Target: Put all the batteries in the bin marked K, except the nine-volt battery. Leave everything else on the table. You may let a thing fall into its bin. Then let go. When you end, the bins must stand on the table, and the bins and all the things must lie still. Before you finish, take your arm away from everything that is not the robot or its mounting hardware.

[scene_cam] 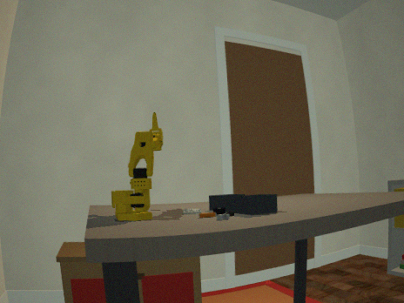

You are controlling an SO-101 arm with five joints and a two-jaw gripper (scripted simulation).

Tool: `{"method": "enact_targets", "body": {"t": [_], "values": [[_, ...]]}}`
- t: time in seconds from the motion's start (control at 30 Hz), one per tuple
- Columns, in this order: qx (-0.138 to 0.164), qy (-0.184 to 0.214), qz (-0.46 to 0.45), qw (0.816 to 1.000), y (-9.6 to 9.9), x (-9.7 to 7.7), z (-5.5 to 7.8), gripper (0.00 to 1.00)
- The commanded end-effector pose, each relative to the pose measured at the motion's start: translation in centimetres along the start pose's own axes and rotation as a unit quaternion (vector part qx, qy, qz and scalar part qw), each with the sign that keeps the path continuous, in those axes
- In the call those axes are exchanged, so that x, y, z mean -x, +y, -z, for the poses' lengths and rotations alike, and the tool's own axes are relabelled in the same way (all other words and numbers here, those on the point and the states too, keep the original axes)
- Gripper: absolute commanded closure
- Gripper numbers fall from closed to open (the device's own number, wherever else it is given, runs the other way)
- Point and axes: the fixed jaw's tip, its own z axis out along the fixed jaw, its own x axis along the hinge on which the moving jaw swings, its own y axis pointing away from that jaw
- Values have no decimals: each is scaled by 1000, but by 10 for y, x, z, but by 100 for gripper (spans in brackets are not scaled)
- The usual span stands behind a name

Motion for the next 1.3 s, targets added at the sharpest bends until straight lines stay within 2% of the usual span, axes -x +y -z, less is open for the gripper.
{"method": "enact_targets", "body": {"t": [0.0,0.57,0.6,0.83,1.07,1.13,1.17,1.27], "values": [[-17,1,-1,1000,-12,-1,3,0],[-17,1,-1,1000,-12,-1,3,0],[6,7,-2,1000,-1,-6,2,0],[70,53,-14,996,11,-42,18,0],[133,100,-31,986,23,-74,40,0],[133,100,-31,986,23,-74,40,0],[172,91,-31,980,50,-70,30,0],[195,106,-38,974,53,-79,40,0]]}}
